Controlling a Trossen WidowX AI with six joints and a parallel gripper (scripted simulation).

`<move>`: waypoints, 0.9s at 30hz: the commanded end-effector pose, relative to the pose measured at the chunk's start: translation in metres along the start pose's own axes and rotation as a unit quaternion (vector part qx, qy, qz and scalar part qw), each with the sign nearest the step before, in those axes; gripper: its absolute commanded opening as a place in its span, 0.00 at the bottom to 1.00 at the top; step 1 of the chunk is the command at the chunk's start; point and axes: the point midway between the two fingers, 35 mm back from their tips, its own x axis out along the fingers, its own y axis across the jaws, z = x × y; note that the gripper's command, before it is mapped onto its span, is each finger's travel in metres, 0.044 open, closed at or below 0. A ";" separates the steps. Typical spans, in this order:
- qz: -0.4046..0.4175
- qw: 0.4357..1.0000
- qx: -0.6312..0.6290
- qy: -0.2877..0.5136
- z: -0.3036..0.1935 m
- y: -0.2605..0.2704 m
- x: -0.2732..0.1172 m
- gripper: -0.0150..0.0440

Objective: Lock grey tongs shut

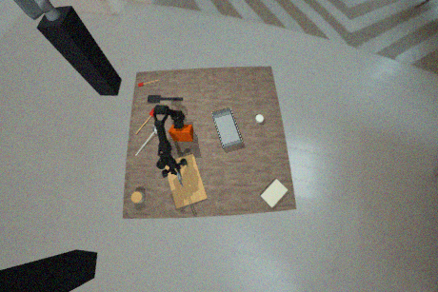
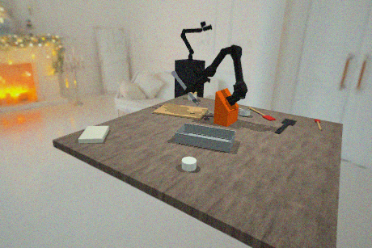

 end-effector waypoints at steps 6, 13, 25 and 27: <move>0.004 0.996 -0.014 0.085 -0.001 -0.007 -0.019 0.00; 0.009 0.990 -0.024 0.141 0.002 -0.015 -0.035 0.00; 0.011 0.987 -0.028 0.160 0.003 -0.018 -0.041 0.00; 0.011 0.987 -0.028 0.160 0.003 -0.018 -0.041 0.00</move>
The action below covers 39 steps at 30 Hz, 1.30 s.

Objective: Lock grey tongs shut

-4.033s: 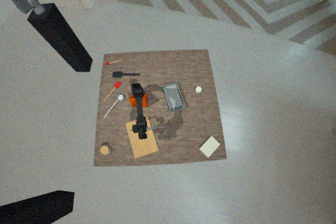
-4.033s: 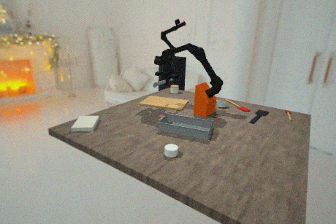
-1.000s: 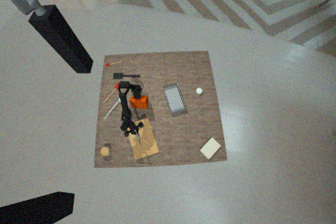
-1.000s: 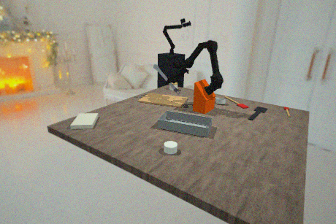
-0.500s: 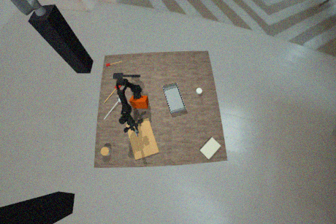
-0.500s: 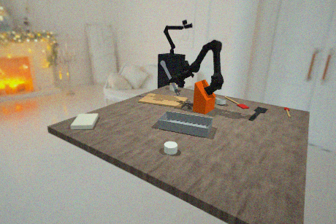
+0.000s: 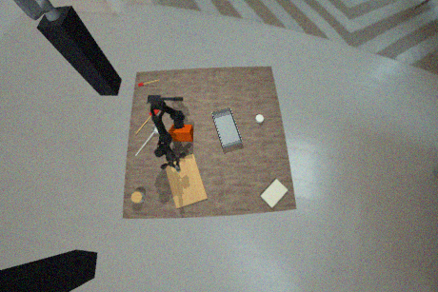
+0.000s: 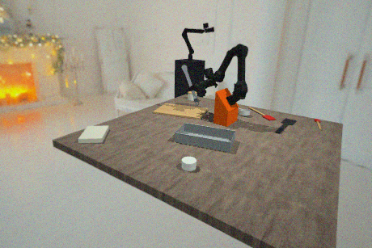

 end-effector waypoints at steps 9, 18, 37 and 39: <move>-0.002 1.000 -0.005 0.007 -0.003 -0.001 -0.001 0.00; -0.002 1.000 -0.005 0.007 -0.003 -0.001 -0.001 0.00; -0.007 0.999 0.004 -0.044 -0.001 0.007 0.014 0.00; -0.008 0.998 0.007 -0.060 0.000 0.009 0.019 0.00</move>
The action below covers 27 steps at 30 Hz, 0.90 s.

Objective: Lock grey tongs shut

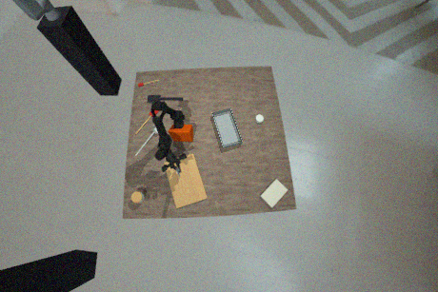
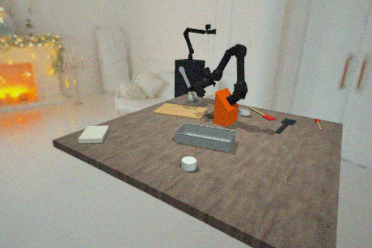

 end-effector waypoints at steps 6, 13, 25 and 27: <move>-0.001 0.998 0.006 -0.069 -0.004 0.012 0.019 0.00; -0.004 0.992 0.005 -0.127 -0.004 0.015 0.030 0.00; -0.005 0.973 0.009 -0.229 -0.005 0.017 0.041 0.00; -0.005 0.969 0.010 -0.246 -0.006 0.017 0.042 0.00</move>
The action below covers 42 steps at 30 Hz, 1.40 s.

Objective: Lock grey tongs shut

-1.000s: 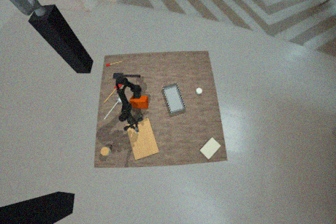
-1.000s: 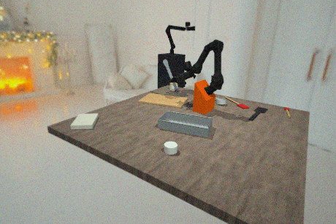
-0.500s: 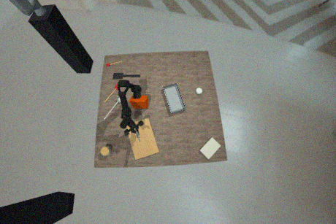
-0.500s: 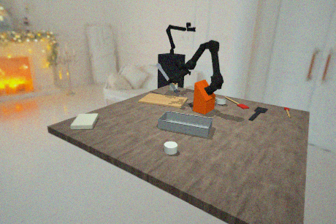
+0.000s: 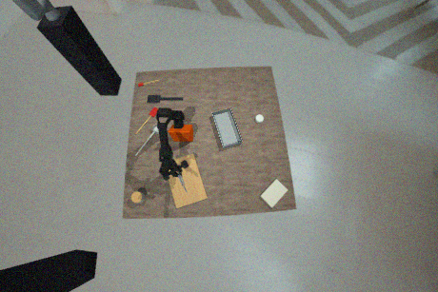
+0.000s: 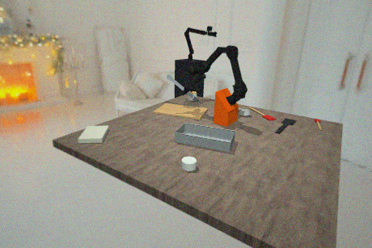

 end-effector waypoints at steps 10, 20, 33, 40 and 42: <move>0.007 0.994 0.001 -0.112 -0.009 -0.001 -0.001 0.00; 0.014 0.980 -0.002 -0.200 -0.011 -0.007 -0.010 0.00; 0.027 0.949 -0.011 -0.313 -0.014 -0.020 -0.030 0.00; 0.029 0.945 -0.012 -0.326 -0.014 -0.022 -0.033 0.00; 0.029 0.945 -0.012 -0.326 -0.014 -0.022 -0.033 0.00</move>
